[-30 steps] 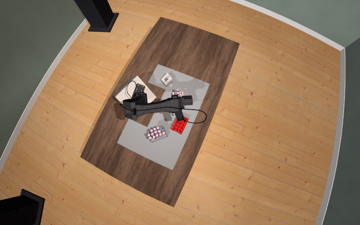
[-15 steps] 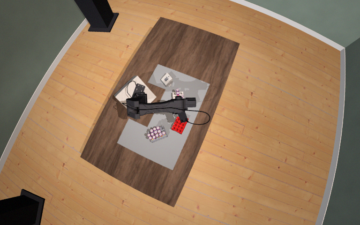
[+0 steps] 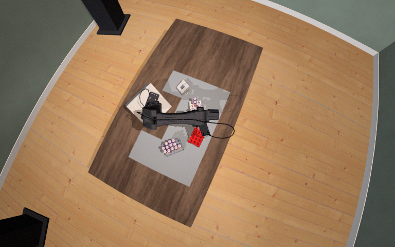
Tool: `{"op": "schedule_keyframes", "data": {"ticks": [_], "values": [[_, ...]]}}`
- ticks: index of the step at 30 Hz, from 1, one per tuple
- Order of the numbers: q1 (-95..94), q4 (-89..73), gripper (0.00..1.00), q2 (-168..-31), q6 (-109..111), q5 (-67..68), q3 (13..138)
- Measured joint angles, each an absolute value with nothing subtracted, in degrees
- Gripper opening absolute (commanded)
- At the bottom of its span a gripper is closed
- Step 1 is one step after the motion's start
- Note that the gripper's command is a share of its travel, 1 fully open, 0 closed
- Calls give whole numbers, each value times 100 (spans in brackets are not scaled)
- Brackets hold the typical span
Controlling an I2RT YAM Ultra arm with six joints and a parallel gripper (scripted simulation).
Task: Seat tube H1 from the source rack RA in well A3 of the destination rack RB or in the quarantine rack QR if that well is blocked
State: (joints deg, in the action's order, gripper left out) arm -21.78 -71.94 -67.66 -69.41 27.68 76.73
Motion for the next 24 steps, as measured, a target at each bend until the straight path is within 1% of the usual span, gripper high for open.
{"op": "schedule_keyframes", "data": {"ticks": [24], "values": [[-2161,-7179,0,-6807,-6899,2755,7721]]}}
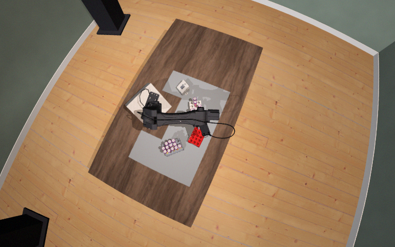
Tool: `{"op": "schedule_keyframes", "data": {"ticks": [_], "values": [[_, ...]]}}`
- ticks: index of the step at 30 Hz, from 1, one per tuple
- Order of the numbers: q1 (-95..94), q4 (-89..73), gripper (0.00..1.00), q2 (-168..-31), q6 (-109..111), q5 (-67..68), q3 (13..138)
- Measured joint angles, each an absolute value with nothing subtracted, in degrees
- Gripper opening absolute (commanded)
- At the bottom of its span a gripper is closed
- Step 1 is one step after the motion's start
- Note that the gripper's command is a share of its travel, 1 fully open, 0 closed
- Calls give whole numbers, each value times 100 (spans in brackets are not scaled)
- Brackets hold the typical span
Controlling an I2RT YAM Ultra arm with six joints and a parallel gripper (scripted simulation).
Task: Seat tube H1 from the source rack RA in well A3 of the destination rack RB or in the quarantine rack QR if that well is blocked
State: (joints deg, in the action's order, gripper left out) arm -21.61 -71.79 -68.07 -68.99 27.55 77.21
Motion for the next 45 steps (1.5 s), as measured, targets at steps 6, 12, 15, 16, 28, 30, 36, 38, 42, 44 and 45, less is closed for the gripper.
{"op": "schedule_keyframes", "data": {"ticks": [6,12,15,16,28,30,36,38,42,44,45], "values": [[-2161,-7185,0,-6807,-6895,2755,7723],[-2163,-7205,0,-6899,-6886,2755,7835],[-2189,-7210,0,-6936,-6886,2755,7861],[-2196,-7210,0,-6938,-6886,2755,7867],[-2246,-7231,0,-7032,-6923,2768,7957],[-2246,-7231,0,-7030,-6925,2770,7957],[-2246,-7214,0,-7030,-6925,2770,7957],[-2246,-7199,0,-7030,-6925,2770,7957],[-2246,-7148,0,-7032,-6925,2773,7898],[-2244,-7142,0,-7032,-6925,2773,7887],[-2233,-7129,0,-7026,-6925,2773,7889]]}}
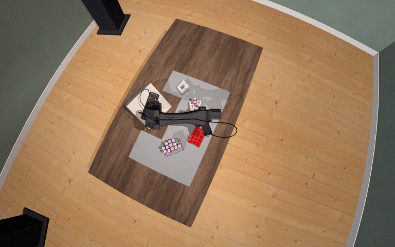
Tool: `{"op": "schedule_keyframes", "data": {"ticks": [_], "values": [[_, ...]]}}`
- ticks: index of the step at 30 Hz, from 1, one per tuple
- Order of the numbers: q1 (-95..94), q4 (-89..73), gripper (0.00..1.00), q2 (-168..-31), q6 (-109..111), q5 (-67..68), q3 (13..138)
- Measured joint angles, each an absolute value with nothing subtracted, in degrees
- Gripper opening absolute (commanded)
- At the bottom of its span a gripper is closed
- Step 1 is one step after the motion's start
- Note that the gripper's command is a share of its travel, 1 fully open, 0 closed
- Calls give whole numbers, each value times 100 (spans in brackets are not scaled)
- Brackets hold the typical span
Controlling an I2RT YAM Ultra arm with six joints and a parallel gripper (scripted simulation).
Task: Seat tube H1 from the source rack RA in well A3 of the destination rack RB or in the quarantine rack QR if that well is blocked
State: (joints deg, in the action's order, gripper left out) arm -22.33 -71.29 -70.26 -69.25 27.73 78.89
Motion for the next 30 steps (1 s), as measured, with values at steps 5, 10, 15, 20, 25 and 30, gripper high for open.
{"op": "schedule_keyframes", "data": {"ticks": [5,10,15,20,25,30], "values": [[-2215,-7091,0,-7030,-6917,2773,7813],[-2182,-7061,0,-7030,-6901,2773,7813],[-2182,-7008,0,-7032,-6884,2768,7776],[-2152,-6967,0,-7030,-6864,2753,7752],[-2147,-6936,0,-7028,-6849,2746,7710],[-2119,-6893,0,-7030,-6827,2740,7699]]}}
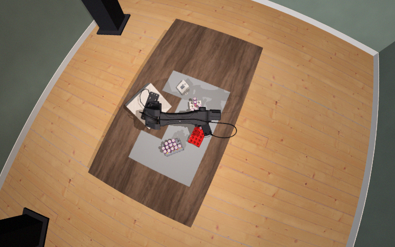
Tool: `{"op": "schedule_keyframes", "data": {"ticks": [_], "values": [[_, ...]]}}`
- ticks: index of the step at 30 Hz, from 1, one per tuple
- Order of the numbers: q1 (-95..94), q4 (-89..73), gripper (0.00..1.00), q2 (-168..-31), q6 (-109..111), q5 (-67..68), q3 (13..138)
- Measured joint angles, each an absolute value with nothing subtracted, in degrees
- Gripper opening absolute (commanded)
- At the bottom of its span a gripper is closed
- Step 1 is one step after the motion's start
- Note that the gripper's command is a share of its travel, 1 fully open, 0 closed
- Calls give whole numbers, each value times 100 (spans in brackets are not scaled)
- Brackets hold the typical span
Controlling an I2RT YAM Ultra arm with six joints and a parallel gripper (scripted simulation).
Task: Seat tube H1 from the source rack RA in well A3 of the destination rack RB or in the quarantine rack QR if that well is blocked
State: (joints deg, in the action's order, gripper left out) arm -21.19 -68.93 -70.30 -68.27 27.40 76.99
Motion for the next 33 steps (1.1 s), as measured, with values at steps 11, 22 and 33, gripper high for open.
{"op": "schedule_keyframes", "data": {"ticks": [11,22,33], "values": [[-2086,-6818,0,-7030,-6788,2718,7607],[-2029,-6731,0,-7030,-6746,2692,7561],[-1997,-6648,0,-7035,-6709,2674,7489]]}}
